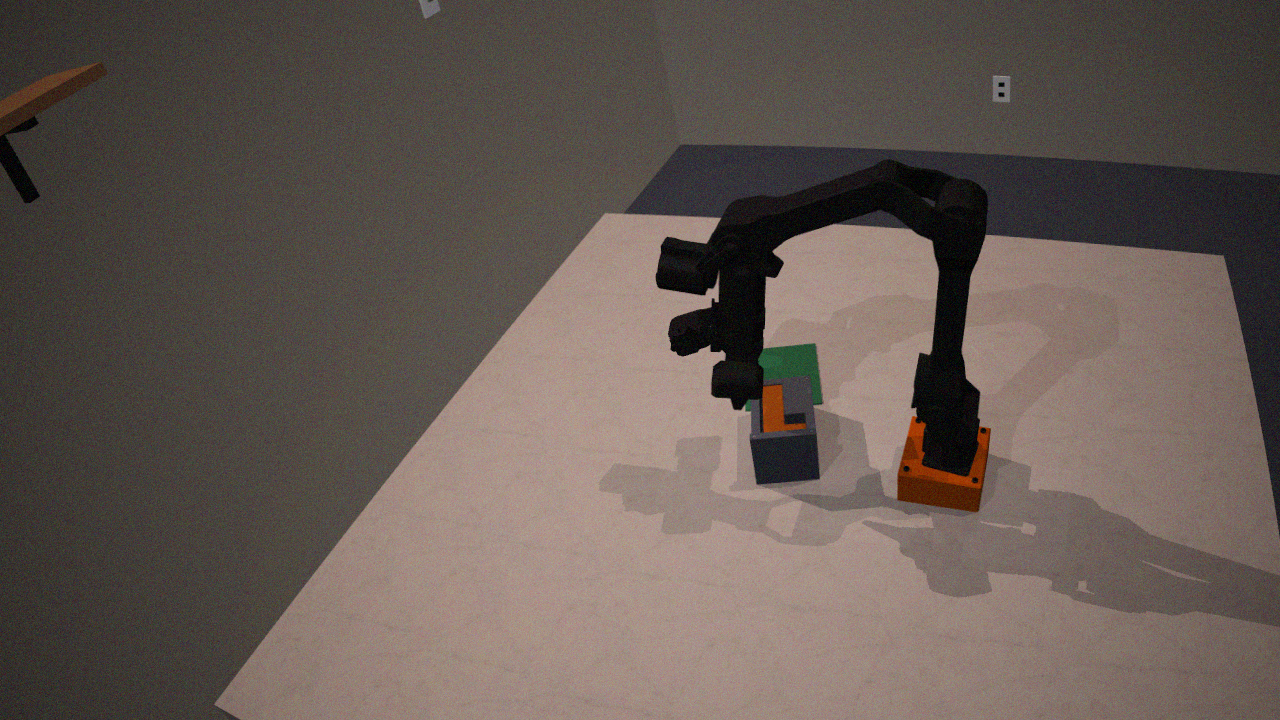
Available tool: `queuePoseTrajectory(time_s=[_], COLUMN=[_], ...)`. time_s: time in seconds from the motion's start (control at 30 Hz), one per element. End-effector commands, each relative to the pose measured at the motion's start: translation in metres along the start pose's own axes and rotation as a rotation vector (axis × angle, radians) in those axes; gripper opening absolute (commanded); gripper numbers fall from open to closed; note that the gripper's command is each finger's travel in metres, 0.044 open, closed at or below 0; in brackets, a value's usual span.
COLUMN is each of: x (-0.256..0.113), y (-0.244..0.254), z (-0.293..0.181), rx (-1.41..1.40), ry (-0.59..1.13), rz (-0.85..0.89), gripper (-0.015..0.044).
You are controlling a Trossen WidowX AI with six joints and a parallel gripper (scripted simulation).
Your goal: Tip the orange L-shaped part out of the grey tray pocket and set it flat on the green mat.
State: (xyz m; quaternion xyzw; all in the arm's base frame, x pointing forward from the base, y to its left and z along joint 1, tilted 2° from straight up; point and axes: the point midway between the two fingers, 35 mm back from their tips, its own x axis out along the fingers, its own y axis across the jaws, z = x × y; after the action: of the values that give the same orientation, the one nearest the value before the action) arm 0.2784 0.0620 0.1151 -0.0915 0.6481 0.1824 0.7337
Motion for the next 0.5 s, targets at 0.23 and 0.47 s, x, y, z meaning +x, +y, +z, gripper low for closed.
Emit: queuePoseTrajectory(time_s=[0.23, 0.47], x=[-0.014, 0.026], y=[0.022, 0.018], z=[-0.045, -0.048], rx=[-0.043, -0.043], ry=[0.155, 0.155], rz=[-0.075, -0.075], gripper=[0.0180, 0.0180])
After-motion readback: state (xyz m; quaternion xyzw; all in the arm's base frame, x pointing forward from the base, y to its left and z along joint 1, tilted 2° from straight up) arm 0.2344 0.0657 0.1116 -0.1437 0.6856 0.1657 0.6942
